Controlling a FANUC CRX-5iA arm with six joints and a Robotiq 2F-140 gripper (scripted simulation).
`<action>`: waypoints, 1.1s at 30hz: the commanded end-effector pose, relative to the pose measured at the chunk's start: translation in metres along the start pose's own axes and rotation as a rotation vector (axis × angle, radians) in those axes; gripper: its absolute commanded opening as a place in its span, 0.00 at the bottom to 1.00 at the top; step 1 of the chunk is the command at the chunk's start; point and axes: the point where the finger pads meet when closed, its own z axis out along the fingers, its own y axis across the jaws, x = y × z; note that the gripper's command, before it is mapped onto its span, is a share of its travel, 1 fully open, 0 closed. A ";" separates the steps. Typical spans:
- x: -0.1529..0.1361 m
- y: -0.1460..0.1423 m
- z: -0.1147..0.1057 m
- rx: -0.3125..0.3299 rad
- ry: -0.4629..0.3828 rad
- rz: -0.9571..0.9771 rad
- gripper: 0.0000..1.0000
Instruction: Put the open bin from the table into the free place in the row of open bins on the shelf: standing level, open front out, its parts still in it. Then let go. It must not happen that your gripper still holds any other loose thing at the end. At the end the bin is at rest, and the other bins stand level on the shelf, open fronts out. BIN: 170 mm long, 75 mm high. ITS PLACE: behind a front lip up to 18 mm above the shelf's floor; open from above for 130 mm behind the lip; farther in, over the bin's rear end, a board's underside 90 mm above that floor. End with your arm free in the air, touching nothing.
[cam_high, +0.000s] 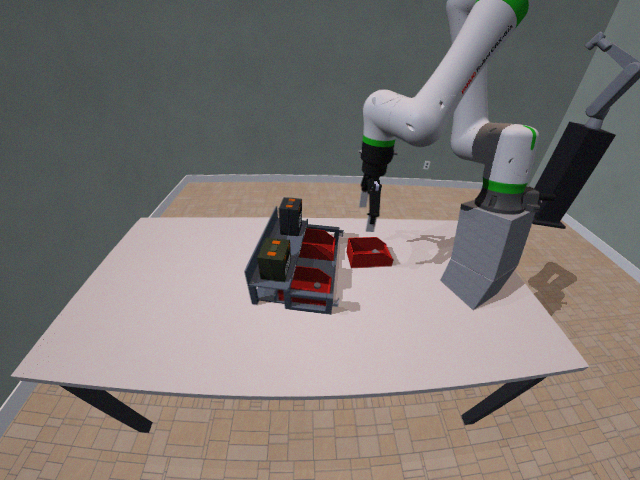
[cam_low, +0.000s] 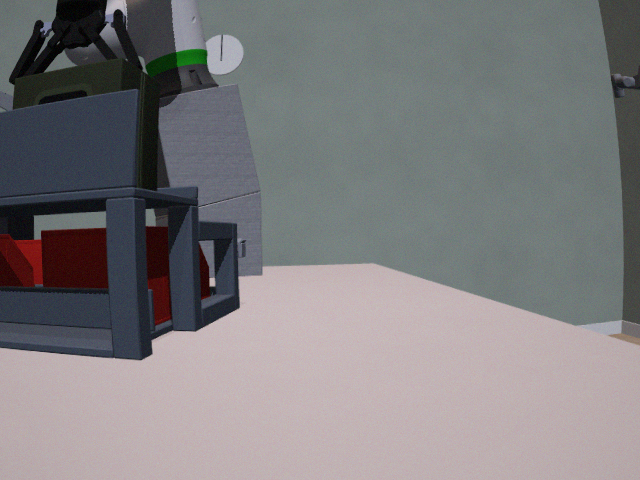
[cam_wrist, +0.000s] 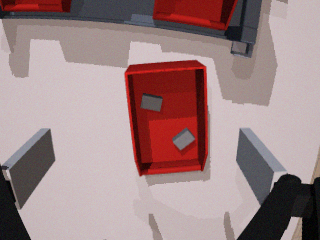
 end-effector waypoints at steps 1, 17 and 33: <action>-0.008 -0.004 0.008 0.002 0.004 -0.014 1.00; -0.037 -0.017 0.031 0.019 0.009 -0.059 1.00; -0.048 -0.021 0.039 0.027 0.009 -0.075 1.00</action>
